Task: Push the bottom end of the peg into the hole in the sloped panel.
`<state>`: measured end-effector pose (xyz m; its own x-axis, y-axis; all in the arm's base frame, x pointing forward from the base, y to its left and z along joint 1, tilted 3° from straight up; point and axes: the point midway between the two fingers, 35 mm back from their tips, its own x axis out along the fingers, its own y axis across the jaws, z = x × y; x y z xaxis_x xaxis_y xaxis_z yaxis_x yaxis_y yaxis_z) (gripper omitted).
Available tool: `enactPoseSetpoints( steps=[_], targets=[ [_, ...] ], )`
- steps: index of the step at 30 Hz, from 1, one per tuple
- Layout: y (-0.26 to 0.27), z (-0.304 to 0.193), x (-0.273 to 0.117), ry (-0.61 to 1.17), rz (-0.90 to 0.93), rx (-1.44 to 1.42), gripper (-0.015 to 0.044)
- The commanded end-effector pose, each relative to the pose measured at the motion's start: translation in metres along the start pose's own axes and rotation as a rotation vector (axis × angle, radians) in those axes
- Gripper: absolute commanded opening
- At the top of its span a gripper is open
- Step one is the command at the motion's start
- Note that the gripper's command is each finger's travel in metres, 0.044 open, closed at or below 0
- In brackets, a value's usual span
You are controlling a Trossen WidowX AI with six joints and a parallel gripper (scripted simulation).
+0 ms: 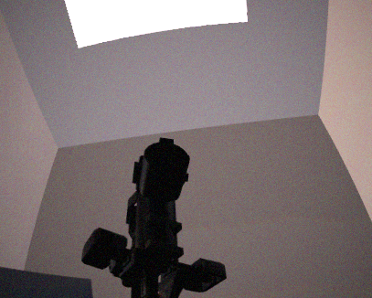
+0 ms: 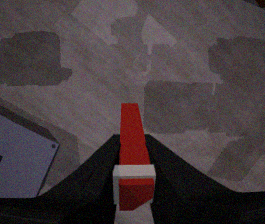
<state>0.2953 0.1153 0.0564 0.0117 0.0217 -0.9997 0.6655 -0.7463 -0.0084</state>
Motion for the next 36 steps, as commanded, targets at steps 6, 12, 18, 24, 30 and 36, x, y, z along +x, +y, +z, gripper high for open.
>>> enactPoseSetpoints(
  steps=[6,12,18,24,30,36],
  targets=[
    [0.003,0.0,0.001,0.019,0.0,-0.081,0.0],
    [0.005,0.0,0.001,0.032,0.004,-0.133,0.0],
    [0.007,-0.001,0.001,0.044,0.009,-0.186,0.0],
    [0.009,-0.001,0.0,0.056,0.015,-0.239,0.0],
    [0.012,-0.001,0.0,0.068,0.022,-0.292,0.0],
    [0.014,-0.002,0.0,0.08,0.03,-0.345,0.0]
  ],
)
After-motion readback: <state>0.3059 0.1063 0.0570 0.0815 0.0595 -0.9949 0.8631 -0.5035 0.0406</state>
